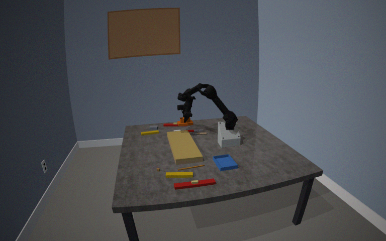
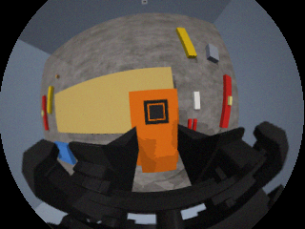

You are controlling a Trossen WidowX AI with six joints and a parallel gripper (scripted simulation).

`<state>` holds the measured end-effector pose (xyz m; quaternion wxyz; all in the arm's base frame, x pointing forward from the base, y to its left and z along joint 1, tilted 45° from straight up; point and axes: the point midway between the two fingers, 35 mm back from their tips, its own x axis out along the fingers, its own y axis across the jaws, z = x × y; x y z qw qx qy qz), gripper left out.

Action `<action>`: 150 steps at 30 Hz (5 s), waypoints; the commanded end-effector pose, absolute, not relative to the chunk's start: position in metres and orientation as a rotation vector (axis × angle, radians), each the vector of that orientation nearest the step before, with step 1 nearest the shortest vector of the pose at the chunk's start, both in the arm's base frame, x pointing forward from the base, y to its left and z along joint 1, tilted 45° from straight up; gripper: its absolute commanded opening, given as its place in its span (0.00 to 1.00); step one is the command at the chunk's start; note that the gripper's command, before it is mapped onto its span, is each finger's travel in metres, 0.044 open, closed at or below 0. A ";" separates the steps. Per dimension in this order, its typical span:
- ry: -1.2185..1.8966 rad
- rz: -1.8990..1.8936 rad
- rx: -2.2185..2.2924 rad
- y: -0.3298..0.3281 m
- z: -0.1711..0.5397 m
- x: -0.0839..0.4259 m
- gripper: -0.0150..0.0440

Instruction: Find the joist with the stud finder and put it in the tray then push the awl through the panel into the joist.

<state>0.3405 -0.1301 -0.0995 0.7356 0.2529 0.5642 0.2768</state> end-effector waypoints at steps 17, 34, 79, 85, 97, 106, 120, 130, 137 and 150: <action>1.217 0.621 0.551 -0.123 -0.103 0.390 0.25; 1.217 0.622 0.552 -0.098 -0.129 0.389 0.25; 1.217 0.627 0.558 -0.027 -0.111 0.377 0.25; 1.217 0.627 0.559 -0.014 -0.098 0.375 0.25; 1.218 0.628 0.562 0.013 -0.073 0.369 0.25; 1.218 0.629 0.563 0.033 -0.053 0.365 0.25; 1.218 0.631 0.566 0.064 -0.023 0.360 0.25; 1.219 0.632 0.567 0.086 -0.001 0.355 0.25; 1.219 0.632 0.568 0.101 0.014 0.352 0.25; 1.218 0.633 0.570 0.130 0.043 0.347 0.25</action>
